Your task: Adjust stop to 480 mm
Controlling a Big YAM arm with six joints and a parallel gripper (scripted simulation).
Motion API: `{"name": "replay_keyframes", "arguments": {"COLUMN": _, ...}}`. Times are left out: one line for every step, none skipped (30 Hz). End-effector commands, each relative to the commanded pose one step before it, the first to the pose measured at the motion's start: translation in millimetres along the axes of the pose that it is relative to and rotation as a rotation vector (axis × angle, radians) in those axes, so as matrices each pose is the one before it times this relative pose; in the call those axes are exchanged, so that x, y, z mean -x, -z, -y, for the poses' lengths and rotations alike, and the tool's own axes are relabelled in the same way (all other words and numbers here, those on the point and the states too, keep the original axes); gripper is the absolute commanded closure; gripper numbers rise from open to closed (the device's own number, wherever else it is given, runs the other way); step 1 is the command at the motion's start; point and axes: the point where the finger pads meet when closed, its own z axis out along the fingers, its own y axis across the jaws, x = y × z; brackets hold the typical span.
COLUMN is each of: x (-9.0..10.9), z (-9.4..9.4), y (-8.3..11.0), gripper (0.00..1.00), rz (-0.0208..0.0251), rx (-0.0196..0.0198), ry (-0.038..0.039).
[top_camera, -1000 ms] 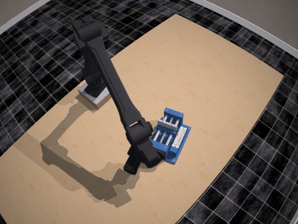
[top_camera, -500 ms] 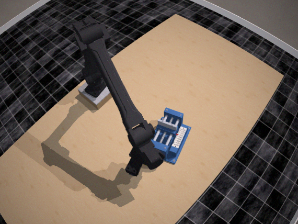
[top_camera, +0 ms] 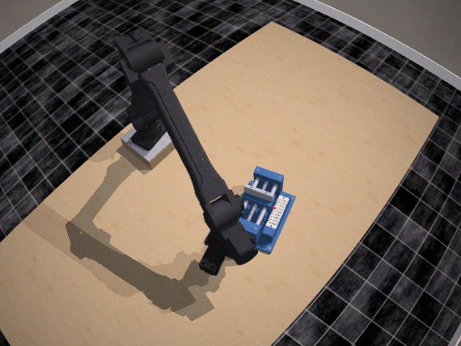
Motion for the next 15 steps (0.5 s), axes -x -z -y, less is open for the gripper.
{"name": "replay_keyframes", "arguments": {"x": 9.15, "z": -29.69, "y": 7.49, "gripper": 0.94, "rz": 0.02693, "rx": 0.03853, "ry": 0.00089}}
{"name": "replay_keyframes", "arguments": {"x": -1.0, "z": -0.87, "y": -0.32, "gripper": 0.94, "rz": -0.00381, "rx": -0.00586, "ry": 0.00002}}
{"name": "replay_keyframes", "arguments": {"x": -0.57, "z": -1.71, "y": -0.32, "gripper": 0.94, "rz": -0.00206, "rx": -0.00275, "ry": 0.00001}}
{"name": "replay_keyframes", "arguments": {"x": 0.3, "z": -3.08, "y": -0.31, "gripper": 0.94, "rz": 0.00145, "rx": 0.00319, "ry": -0.00001}}
{"name": "replay_keyframes", "arguments": {"x": 0.41, "z": -2.93, "y": -0.29, "gripper": 0.94, "rz": 0.002, "rx": 0.00352, "ry": -0.00001}}
{"name": "replay_keyframes", "arguments": {"x": -0.01, "z": -1.85, "y": -0.25, "gripper": 0.94, "rz": 0.0003, "rx": 0.00066, "ry": 0.0}}
{"name": "replay_keyframes", "arguments": {"x": -0.15, "z": -1.12, "y": -0.18, "gripper": 0.94, "rz": -0.00035, "rx": -0.00042, "ry": 0.0}}
{"name": "replay_keyframes", "arguments": {"x": 0.13, "z": -1.09, "y": -0.11, "gripper": 0.94, "rz": 0.00065, "rx": 0.00144, "ry": 0.0}}
{"name": "replay_keyframes", "arguments": {"x": 0.29, "z": -0.91, "y": -0.05, "gripper": 0.94, "rz": 0.00116, "rx": 0.00246, "ry": -0.00001}}
{"name": "replay_keyframes", "arguments": {"x": 0.1, "z": -0.27, "y": -0.01, "gripper": 0.94, "rz": 0.00038, "rx": 0.00092, "ry": 0.0}}
{"name": "replay_keyframes", "arguments": {"x": -0.07, "z": 0.01, "y": 0.02, "gripper": 0.94, "rz": -0.00035, "rx": -0.00019, "ry": 0.0}}
{"name": "replay_keyframes", "arguments": {"x": -0.31, "z": 0.17, "y": 0.11, "gripper": 0.94, "rz": -0.00133, "rx": -0.00174, "ry": 0.0}}
{"name": "replay_keyframes", "arguments": {"x": -0.51, "z": 0.19, "y": 0.25, "gripper": 0.94, "rz": -0.00206, "rx": -0.00331, "ry": 0.00001}}
{"name": "replay_keyframes", "arguments": {"x": -0.75, "z": 0.17, "y": 0.42, "gripper": 0.94, "rz": -0.00303, "rx": -0.0049, "ry": 0.00001}}
{"name": "replay_keyframes", "arguments": {"x": -0.26, "z": -1.03, "y": 0.59, "gripper": 0.94, "rz": -0.00101, "rx": -0.00155, "ry": 0.0}}
